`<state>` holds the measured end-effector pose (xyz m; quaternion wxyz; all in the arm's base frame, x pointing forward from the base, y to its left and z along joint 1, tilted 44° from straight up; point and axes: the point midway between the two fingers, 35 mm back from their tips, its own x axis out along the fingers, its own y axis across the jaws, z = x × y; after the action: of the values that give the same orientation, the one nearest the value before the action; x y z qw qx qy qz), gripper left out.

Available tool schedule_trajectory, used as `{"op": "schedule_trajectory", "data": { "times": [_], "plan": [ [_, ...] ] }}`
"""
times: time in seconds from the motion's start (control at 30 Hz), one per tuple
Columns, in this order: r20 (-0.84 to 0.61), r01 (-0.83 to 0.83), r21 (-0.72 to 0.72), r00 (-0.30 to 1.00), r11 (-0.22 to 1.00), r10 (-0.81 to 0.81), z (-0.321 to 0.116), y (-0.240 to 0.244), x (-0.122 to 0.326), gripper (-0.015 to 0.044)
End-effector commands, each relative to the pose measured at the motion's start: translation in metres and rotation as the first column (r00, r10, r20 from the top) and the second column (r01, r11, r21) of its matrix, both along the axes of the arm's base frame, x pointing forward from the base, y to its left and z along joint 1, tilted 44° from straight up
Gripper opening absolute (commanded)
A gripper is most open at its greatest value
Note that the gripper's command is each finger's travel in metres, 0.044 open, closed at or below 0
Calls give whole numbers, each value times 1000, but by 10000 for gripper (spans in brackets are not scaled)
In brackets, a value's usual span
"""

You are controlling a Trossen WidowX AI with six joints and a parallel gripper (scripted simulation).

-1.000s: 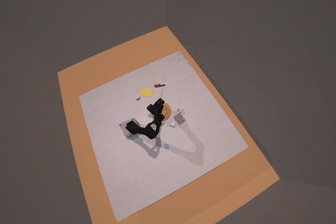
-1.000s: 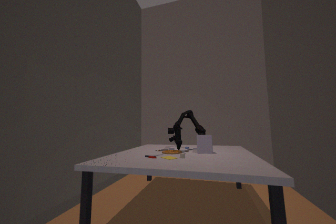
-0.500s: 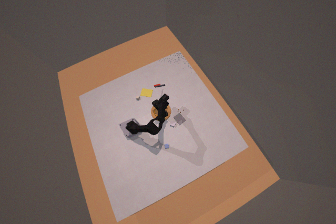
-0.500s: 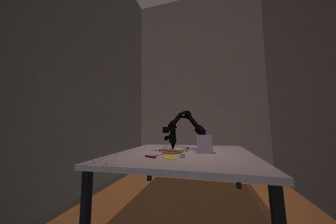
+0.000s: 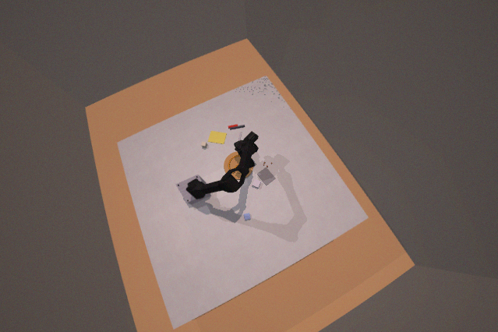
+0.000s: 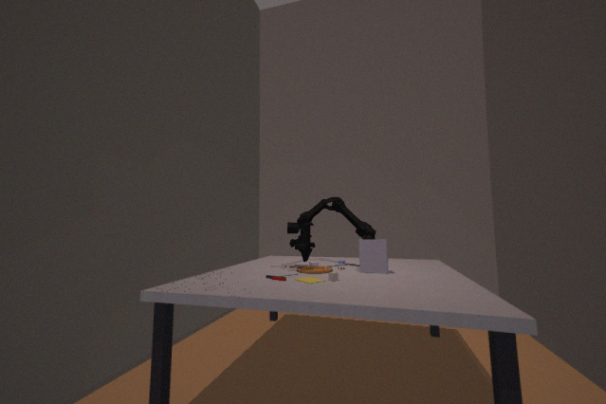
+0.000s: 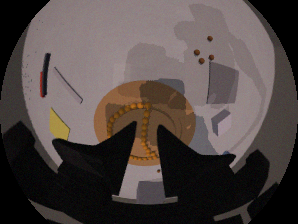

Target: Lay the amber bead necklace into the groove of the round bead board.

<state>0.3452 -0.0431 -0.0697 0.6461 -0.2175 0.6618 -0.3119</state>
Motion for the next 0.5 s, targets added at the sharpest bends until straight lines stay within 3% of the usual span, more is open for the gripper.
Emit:
{"op": "schedule_trajectory", "data": {
  "times": [0.0,0.47],
  "plan": [
    [2,10,0,1000,1000,-10,-9,-8,1,120],
    [3,6,0,1000,1000,-6,-14,-13,0,120]
  ]
}}
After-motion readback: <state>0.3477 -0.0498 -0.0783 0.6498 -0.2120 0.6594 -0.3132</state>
